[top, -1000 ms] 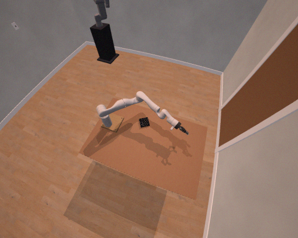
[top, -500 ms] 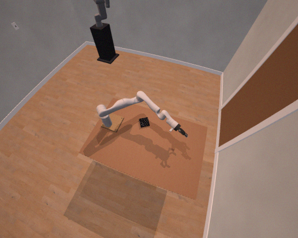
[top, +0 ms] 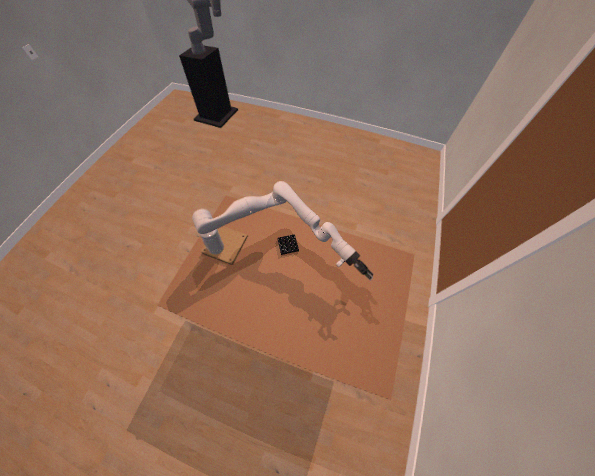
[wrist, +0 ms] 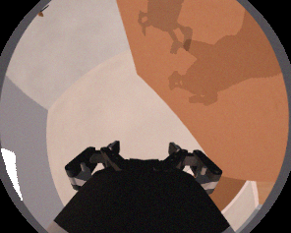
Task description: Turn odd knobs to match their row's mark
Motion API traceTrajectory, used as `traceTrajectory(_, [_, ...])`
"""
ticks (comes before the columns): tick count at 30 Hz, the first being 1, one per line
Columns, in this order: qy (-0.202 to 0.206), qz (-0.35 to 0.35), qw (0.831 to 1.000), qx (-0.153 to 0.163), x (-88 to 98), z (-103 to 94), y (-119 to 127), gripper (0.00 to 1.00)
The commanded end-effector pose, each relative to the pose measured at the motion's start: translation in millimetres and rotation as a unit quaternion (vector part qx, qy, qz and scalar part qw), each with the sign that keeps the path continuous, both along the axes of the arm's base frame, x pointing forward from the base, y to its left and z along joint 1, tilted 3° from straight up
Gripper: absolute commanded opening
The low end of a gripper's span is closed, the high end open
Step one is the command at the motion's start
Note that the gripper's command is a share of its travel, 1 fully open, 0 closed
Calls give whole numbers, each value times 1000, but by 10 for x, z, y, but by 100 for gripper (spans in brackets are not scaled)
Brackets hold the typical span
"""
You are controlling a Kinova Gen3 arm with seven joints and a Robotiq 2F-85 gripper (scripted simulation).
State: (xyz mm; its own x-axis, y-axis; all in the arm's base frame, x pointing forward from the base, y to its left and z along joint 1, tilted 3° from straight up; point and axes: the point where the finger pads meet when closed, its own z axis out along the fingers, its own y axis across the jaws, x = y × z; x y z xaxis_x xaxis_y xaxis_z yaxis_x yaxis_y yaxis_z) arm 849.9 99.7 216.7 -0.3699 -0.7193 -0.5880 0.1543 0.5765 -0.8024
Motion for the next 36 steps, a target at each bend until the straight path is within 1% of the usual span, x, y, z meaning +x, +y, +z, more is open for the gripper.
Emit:
traceTrajectory(1, [-2, -7, 1000, 5, 2, 50, -81, 100])
traceTrajectory(6, [-2, -7, 1000, 5, 2, 50, -81, 100])
traceTrajectory(7, [0, -17, 1000, 10, -14, 40, -188, 100])
traceTrajectory(8, [1, -22, 1000, 12, -22, 35, -238, 100])
traceTrajectory(15, [1, -22, 1000, 12, -22, 35, -238, 100])
traceTrajectory(16, [4, -32, 999, 18, -41, 23, -346, 100])
traceTrajectory(17, [5, -37, 999, 20, -51, 16, -396, 100])
traceTrajectory(24, [5, -37, 999, 20, -51, 16, -396, 100])
traceTrajectory(25, [8, -48, 999, 25, -73, 1, -503, 100])
traceTrajectory(26, [10, -53, 998, 28, -84, -6, -554, 100])
traceTrajectory(33, [10, -53, 998, 28, -84, -6, -554, 100])
traceTrajectory(34, [13, -63, 997, 33, -110, -24, -660, 100])
traceTrajectory(35, [14, -68, 997, 36, -123, -33, -710, 100])
traceTrajectory(36, [14, -68, 997, 36, -123, -33, -710, 100])
